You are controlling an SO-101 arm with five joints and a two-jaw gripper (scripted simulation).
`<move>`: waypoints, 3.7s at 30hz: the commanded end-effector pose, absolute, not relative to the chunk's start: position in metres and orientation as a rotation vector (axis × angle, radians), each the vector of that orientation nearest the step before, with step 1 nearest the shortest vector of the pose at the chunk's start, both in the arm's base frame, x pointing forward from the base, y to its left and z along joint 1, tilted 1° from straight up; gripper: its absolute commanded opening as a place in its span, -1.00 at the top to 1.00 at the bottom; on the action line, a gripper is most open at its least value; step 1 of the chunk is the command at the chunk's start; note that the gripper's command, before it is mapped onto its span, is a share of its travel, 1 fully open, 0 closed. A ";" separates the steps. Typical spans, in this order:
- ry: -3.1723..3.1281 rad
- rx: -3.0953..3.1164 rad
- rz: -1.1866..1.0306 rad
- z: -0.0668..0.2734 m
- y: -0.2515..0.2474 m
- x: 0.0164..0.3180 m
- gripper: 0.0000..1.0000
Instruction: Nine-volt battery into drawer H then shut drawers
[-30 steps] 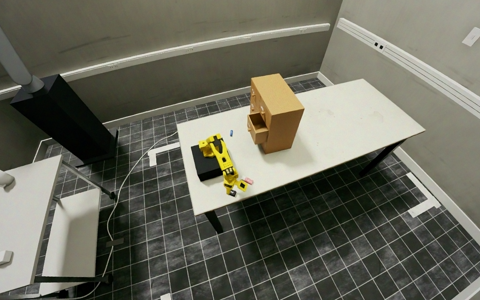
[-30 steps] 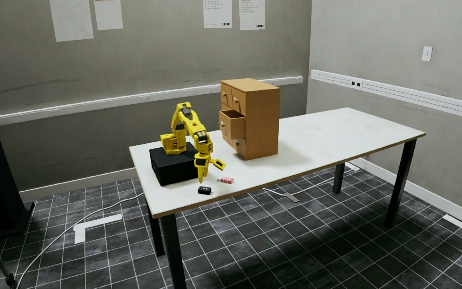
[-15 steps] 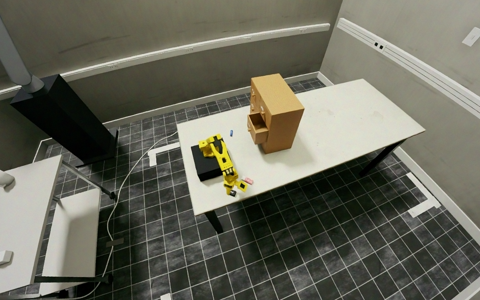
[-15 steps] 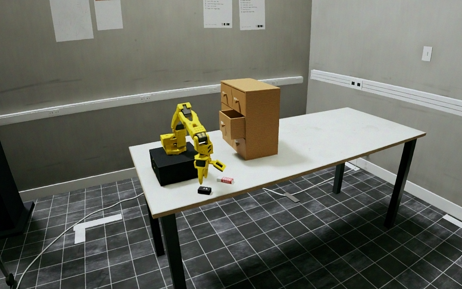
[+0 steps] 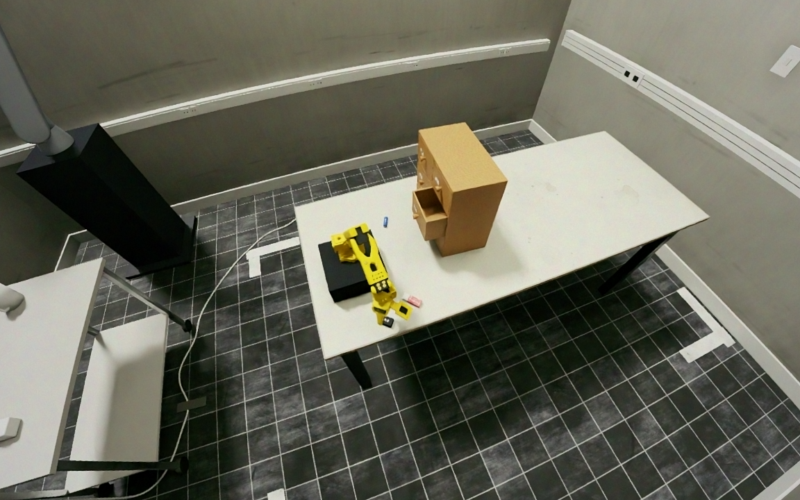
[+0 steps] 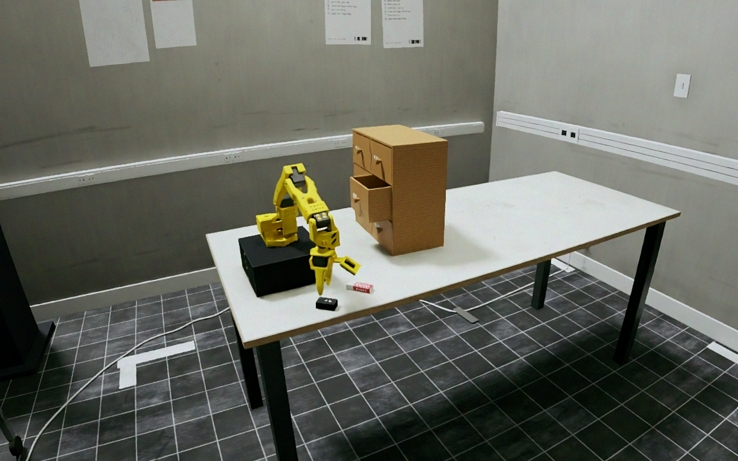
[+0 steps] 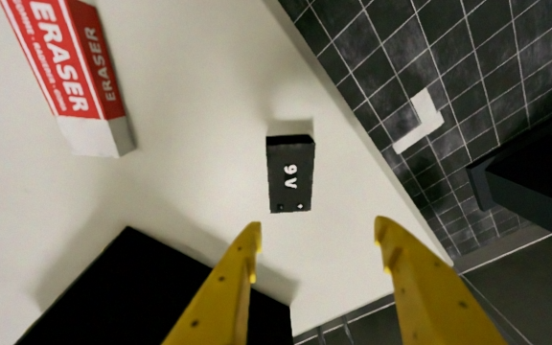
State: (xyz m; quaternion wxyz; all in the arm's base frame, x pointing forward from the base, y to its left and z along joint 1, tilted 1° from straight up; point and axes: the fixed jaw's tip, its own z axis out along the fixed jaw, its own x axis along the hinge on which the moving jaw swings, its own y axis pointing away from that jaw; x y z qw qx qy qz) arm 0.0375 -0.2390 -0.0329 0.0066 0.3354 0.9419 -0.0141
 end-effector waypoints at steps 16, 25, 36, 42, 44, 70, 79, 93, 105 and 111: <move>2.956 1.049 -0.015 -0.051 -0.237 0.036 0.41; 2.956 1.049 -0.015 -0.051 -0.237 0.036 0.41; 2.956 1.049 -0.015 -0.067 -0.238 0.037 0.41; 2.956 1.049 -0.015 -0.067 -0.238 0.037 0.41; 2.956 1.049 -0.015 -0.071 -0.238 0.037 0.41; 2.956 1.049 -0.015 -0.079 -0.238 0.037 0.41; 2.956 1.049 -0.015 -0.080 -0.238 0.037 0.41; 2.956 1.049 -0.015 -0.081 -0.238 0.037 0.41; 2.956 1.049 -0.015 -0.081 -0.238 0.037 0.55; 2.956 1.049 -0.015 -0.081 -0.238 0.037 0.60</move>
